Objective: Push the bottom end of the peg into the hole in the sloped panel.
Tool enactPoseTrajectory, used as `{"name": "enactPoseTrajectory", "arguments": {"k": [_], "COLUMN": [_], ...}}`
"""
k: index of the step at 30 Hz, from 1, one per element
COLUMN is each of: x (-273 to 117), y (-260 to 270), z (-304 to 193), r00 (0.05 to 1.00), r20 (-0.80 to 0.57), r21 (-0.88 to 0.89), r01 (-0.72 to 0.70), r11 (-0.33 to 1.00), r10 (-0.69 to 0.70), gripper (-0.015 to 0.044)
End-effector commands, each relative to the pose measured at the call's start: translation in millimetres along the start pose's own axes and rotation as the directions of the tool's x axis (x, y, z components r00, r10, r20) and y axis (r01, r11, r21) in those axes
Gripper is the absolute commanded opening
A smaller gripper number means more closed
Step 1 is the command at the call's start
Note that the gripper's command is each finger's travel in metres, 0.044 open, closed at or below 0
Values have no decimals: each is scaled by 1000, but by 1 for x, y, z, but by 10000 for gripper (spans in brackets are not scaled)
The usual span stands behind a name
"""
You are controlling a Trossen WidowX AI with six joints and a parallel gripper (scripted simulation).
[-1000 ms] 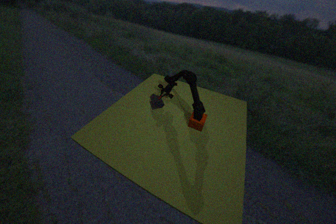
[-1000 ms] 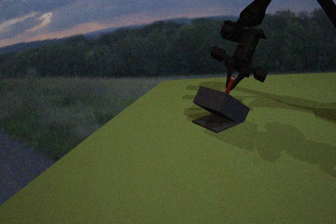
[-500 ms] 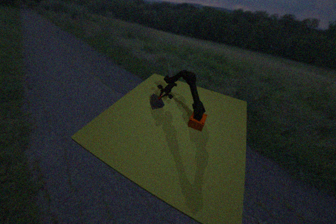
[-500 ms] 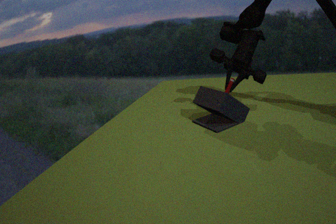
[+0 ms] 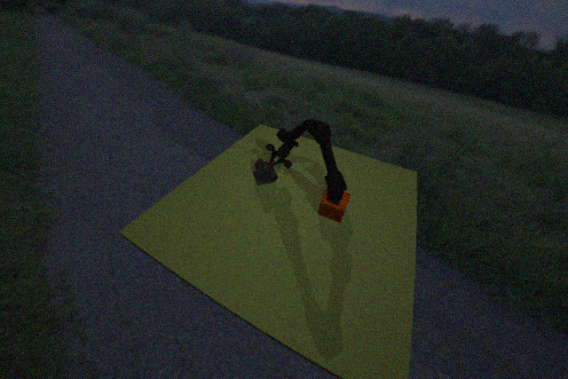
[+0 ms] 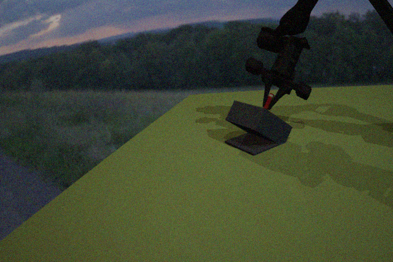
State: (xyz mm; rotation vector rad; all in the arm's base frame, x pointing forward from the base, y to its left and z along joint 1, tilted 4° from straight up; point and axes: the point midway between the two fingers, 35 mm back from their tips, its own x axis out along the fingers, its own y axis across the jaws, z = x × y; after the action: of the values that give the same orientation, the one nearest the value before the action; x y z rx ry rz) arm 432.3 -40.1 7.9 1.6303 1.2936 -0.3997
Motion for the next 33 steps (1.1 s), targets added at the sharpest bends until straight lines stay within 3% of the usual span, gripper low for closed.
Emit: {"name": "enactPoseTrajectory", "arguments": {"k": [1, 7, 24, 33], "x": [0, 0, -6, -27], "y": [0, 0, 1, 1], "z": [0, 0, 1, 3], "r00": [1000, 1000, 1000, 1000], "r20": [0, 0, 1, 2], "r21": [0, 0, 1, 4], "r01": [0, 0, 1, 5], "r11": [1000, 1000, 1000, 1000], "r10": [0, 0, -1, -5], "gripper": [0, 0, 440, 440]}}
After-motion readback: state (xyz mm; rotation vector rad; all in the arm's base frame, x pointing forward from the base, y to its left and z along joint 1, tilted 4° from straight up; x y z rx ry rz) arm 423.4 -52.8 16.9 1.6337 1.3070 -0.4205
